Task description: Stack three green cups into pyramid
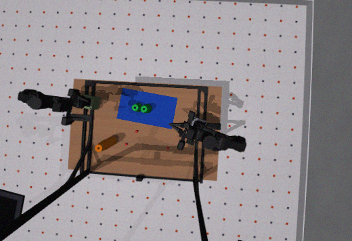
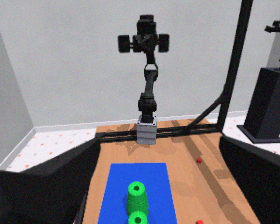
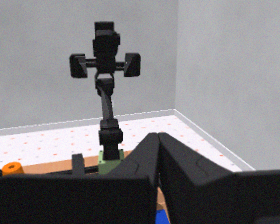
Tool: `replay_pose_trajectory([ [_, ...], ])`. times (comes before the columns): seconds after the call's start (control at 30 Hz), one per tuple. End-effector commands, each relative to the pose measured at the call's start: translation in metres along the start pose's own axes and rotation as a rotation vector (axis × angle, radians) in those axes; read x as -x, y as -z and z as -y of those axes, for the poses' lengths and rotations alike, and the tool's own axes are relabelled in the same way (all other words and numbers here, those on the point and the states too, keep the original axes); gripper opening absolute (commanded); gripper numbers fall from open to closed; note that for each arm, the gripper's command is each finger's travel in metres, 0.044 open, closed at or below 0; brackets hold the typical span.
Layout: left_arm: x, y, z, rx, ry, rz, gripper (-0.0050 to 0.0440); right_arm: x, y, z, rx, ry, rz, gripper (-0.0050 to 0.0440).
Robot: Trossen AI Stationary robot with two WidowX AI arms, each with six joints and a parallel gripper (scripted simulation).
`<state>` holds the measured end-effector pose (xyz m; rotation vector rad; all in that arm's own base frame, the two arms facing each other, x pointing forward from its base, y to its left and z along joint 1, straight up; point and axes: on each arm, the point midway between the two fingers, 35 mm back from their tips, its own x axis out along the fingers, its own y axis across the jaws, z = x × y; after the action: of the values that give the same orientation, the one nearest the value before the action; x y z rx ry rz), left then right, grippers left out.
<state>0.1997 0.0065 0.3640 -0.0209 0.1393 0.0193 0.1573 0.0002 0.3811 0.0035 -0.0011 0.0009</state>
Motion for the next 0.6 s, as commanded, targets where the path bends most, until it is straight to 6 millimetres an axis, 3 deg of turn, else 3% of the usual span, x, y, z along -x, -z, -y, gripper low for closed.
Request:
replay_pose_trajectory([
  [0.0, 0.036, -0.008, 0.005, -0.016, 0.017, 0.108, 0.0440, 0.000, 0.000, 0.000, 0.004, 0.001, -0.001, 0.0000],
  [0.07, 0.045, -0.010, 0.005, -0.019, 0.020, 0.136, 0.0440, 0.000, 0.000, 0.000, 0.004, 0.001, -0.001, 0.0000],
  [0.17, 0.043, -0.009, 0.004, -0.018, 0.014, 0.129, 0.0440, 0.000, 0.000, 0.000, 0.004, 0.001, -0.001, 0.0000],
  [0.33, -0.009, 0.028, -0.011, -0.075, -0.028, -0.099, 0.0440, 0.000, 0.000, 0.000, 0.004, 0.001, -0.001, 0.0000],
  [0.4, -0.009, 0.028, -0.011, -0.075, -0.028, -0.099, 0.0440, 0.000, 0.000, 0.000, 0.004, 0.001, -0.001, 0.0000],
  [0.57, -0.043, 0.064, -0.023, -0.165, 0.030, -0.323, 0.0440, 0.000, 0.000, 0.000, 0.004, 0.001, -0.001, 0.0000],
])
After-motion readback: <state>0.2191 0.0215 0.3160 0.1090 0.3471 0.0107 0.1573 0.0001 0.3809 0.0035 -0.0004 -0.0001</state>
